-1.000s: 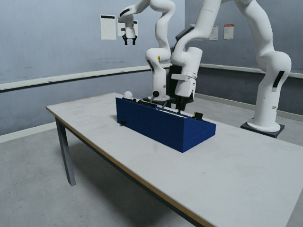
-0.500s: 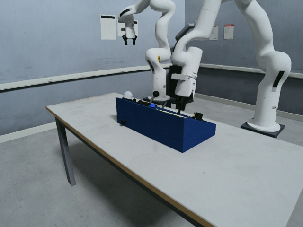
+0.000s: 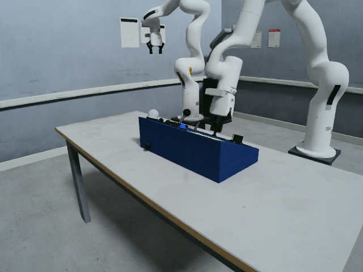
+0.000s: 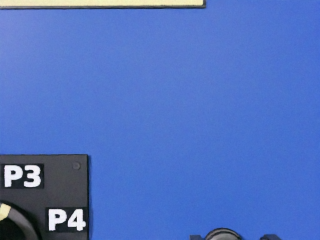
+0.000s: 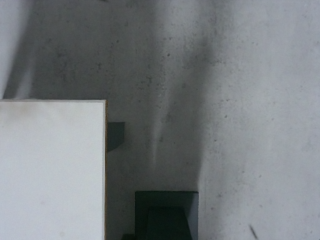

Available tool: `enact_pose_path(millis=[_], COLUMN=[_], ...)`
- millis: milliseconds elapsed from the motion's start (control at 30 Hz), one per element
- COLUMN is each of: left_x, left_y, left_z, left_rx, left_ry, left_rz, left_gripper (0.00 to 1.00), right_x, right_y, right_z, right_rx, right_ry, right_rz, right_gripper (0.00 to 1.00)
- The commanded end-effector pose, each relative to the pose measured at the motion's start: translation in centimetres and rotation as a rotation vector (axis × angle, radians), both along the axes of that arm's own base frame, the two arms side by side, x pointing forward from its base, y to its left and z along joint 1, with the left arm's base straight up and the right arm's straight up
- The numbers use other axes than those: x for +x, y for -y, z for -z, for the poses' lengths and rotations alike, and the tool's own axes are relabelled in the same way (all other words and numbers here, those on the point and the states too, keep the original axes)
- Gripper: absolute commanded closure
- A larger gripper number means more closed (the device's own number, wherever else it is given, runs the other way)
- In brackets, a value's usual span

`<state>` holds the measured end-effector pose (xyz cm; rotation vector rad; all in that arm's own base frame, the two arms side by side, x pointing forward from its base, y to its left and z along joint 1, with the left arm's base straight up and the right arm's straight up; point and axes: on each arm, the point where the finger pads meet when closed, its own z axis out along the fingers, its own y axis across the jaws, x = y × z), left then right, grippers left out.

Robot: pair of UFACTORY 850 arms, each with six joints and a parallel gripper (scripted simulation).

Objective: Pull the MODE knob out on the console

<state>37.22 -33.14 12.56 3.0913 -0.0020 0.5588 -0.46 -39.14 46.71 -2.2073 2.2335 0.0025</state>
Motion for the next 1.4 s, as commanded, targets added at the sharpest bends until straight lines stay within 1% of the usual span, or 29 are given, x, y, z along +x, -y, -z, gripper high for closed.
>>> enact_pose_path(millis=[0, 633, 833, 1000, 1133, 1267, 1333, 1367], left_x=[0.0, 0.0, -0.1, -0.7, -1.5, -2.6, -2.6, -2.8], left_y=[0.0, 0.0, 0.0, 0.0, 0.0, 0.0, 0.0, 0.0], left_z=[-0.1, -0.1, -0.4, -1.9, -4.2, -7.0, -7.0, -7.8], left_rx=[-0.001, -0.001, -0.001, -0.001, -0.001, -0.001, -0.001, -0.001], left_ry=[0.001, 0.001, 0.001, 0.001, 0.001, 0.001, 0.001, 0.001], left_rz=[0.0, 0.0, 0.0, 0.0, 0.0, 0.0, 0.0, 0.0], left_gripper=[0.23, 0.23, 0.23, 0.23, 0.23, 0.23, 0.23, 0.23], right_x=[0.0, 0.0, 0.0, 0.0, 0.0, 0.0, 0.0, 0.0], right_y=[0.0, 0.0, 0.0, 0.0, 0.0, 0.0, 0.0, 0.0], right_z=[-0.1, -0.1, -0.1, -0.1, -0.1, -0.1, -0.1, -0.1], right_rx=[-0.002, -0.002, -0.002, -0.002, -0.002, -0.002, -0.002, -0.002], right_ry=[0.0, 0.0, 0.0, 0.0, 0.0, 0.0, 0.0, 0.0], right_rz=[0.0, 0.0, 0.0, 0.0, 0.0, 0.0, 0.0, 0.0], right_gripper=[0.0, 0.0, 0.0, 0.0, 0.0, 0.0, 0.0, 0.0])
